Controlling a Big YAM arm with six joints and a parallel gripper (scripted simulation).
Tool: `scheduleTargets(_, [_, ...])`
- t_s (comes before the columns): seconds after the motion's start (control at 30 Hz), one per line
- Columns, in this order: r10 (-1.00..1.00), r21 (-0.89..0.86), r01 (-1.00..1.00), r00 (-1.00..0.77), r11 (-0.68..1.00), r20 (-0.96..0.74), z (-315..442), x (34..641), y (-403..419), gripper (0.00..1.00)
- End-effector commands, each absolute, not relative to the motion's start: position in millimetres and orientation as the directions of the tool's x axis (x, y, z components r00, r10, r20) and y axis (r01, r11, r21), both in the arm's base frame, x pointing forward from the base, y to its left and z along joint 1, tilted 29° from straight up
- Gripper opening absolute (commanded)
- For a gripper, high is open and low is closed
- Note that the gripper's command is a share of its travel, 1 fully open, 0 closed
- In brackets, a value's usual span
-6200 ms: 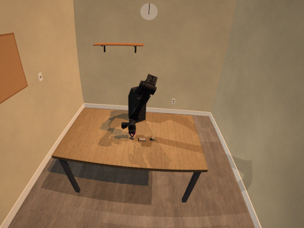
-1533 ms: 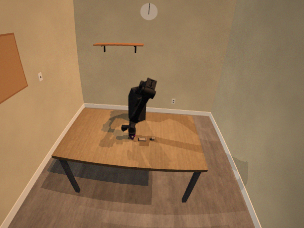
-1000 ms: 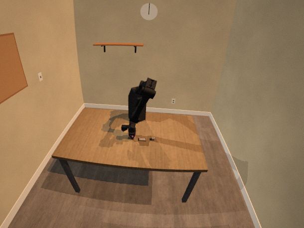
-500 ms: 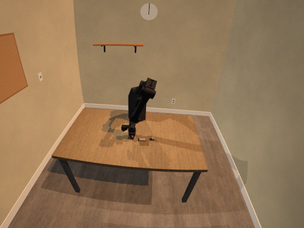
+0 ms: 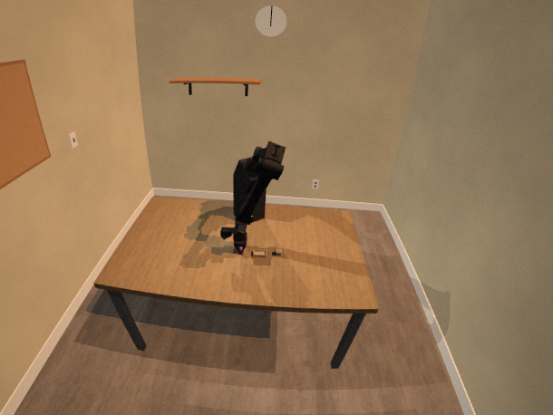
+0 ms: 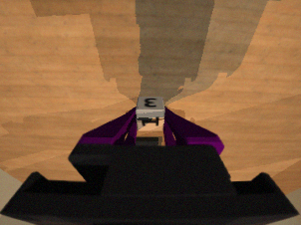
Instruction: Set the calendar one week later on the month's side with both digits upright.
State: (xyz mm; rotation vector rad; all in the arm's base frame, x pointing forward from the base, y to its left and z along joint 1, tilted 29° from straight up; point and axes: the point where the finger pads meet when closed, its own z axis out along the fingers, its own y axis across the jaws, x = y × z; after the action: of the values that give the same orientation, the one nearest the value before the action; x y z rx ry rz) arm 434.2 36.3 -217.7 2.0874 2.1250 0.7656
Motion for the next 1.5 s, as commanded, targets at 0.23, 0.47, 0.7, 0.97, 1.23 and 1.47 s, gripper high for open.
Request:
scheduleTargets(0.23, [0.955, 0.393, 0.918, -0.070, -0.052, 0.288, -159, 409, 12, 0.26])
scheduleTargets(0.47, [0.955, 0.397, 0.916, -0.071, -0.052, 0.288, -130, 397, 2, 0.26])
scheduleTargets(0.7, [0.955, 0.382, 0.923, -0.070, -0.048, 0.289, -131, 391, 2, 0.26])
scheduleTargets(0.97, [0.954, 0.389, 0.920, -0.077, -0.043, 0.288, -119, 396, 25, 0.26])
scheduleTargets(1.23, [0.955, 0.395, 0.918, -0.087, -0.034, 0.284, -83, 391, 110, 0.26])
scheduleTargets(1.47, [0.958, 0.366, 0.929, -0.054, -0.055, 0.281, -90, 384, 113, 0.26])
